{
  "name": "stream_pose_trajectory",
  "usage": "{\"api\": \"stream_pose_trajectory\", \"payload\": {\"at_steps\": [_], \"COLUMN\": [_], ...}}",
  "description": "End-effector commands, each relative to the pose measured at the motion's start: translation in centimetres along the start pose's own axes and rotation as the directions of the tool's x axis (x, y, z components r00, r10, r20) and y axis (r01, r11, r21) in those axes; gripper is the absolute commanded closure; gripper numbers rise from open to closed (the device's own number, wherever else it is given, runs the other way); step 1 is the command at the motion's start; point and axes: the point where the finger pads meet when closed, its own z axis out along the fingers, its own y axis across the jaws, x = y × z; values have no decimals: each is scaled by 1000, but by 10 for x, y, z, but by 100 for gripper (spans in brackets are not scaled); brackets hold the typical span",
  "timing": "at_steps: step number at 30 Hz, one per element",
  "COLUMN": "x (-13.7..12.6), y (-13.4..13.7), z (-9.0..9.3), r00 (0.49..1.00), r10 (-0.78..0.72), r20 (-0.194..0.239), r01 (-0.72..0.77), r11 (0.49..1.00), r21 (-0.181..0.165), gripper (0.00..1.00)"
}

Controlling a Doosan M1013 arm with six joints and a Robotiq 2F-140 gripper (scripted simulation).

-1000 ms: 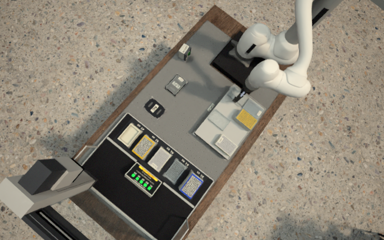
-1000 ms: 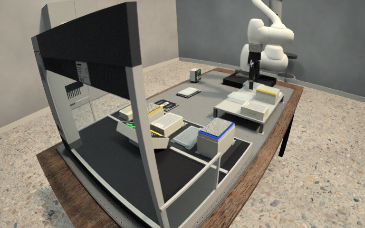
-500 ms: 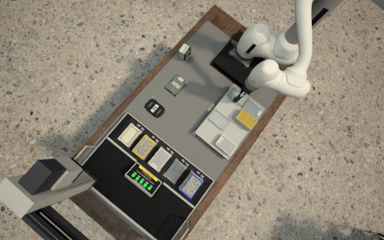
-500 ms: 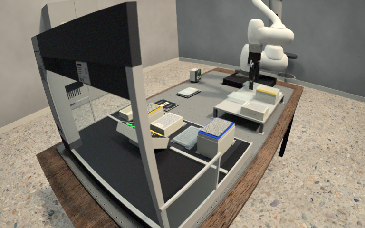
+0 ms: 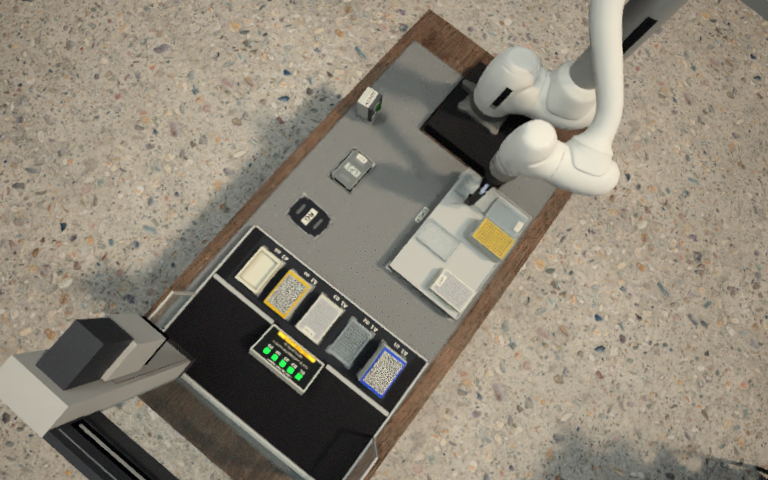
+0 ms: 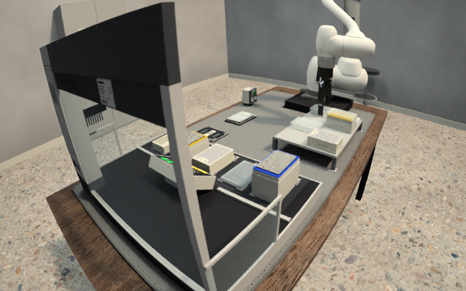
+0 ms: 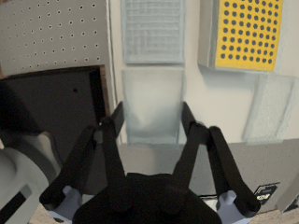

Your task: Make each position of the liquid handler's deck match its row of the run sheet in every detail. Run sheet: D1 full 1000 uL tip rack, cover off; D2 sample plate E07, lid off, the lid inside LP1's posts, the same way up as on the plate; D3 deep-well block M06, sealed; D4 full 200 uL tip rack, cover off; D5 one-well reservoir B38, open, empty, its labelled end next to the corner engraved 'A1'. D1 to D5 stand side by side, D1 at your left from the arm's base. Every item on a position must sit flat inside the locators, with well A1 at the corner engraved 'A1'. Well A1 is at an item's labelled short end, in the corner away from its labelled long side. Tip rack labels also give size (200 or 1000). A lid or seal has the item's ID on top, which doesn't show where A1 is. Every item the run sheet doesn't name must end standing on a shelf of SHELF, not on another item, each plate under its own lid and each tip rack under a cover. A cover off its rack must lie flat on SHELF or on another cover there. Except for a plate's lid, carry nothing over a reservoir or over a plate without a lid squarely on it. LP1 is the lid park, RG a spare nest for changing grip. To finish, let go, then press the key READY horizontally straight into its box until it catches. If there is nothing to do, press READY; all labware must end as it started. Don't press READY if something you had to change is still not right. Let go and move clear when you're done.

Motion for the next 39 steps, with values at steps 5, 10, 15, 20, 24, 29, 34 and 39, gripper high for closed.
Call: {"api": "stream_pose_trajectory", "payload": {"at_steps": [5,10,15,20,24,29,34,39], "x": [0,0,0,0,0,0,0,0], "y": [0,0,0,0,0,0,0,0], "z": [1,3,4,4,4,4,4,4], "r00": [1000,1000,1000,1000,1000,1000,1000,1000], "r10": [0,0,0,0,0,0,0,0], "r20": [-1,-1,-1,-1,-1,-1,-1,-1], "r01": [0,0,0,0,0,0,0,0], "r11": [1000,1000,1000,1000,1000,1000,1000,1000], "r21": [-1,-1,-1,-1,-1,-1,-1,-1], "gripper": [90,90,90,90,33,33,33,33]}}
